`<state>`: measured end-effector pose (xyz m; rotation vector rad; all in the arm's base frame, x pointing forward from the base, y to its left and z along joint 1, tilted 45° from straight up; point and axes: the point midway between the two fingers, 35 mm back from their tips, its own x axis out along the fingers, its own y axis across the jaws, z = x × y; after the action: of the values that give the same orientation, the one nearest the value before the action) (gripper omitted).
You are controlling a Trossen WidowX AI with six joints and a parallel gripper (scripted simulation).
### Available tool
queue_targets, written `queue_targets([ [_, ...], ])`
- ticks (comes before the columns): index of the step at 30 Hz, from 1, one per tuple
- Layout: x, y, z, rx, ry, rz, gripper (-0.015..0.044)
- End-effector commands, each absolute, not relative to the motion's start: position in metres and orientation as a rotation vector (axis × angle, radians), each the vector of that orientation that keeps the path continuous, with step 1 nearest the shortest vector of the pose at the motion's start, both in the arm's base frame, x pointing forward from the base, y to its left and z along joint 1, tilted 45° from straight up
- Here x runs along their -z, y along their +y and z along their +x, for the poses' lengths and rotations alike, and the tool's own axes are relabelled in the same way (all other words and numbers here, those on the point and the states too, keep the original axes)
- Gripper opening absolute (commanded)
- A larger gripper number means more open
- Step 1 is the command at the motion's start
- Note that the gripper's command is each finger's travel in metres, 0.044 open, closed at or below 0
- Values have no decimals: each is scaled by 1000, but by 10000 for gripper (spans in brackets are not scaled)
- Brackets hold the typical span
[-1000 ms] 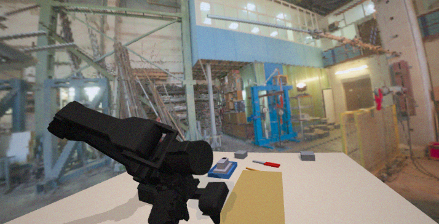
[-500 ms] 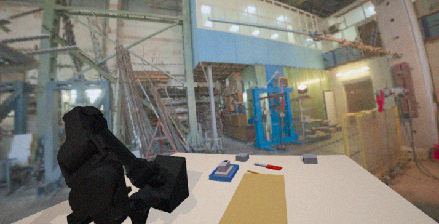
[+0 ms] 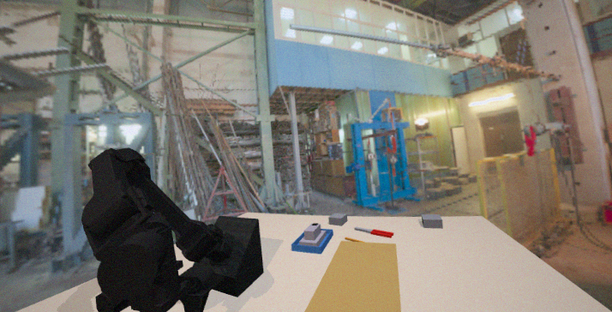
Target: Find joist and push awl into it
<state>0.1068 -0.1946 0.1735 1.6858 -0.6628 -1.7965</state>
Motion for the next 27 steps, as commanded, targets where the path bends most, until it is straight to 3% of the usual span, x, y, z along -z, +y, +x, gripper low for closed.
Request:
queue_targets([
  [1, -171, -195, 111, 1805, -662, 1683, 440],
  [27, -147, -219, 110, 1806, -663, 1683, 440],
])
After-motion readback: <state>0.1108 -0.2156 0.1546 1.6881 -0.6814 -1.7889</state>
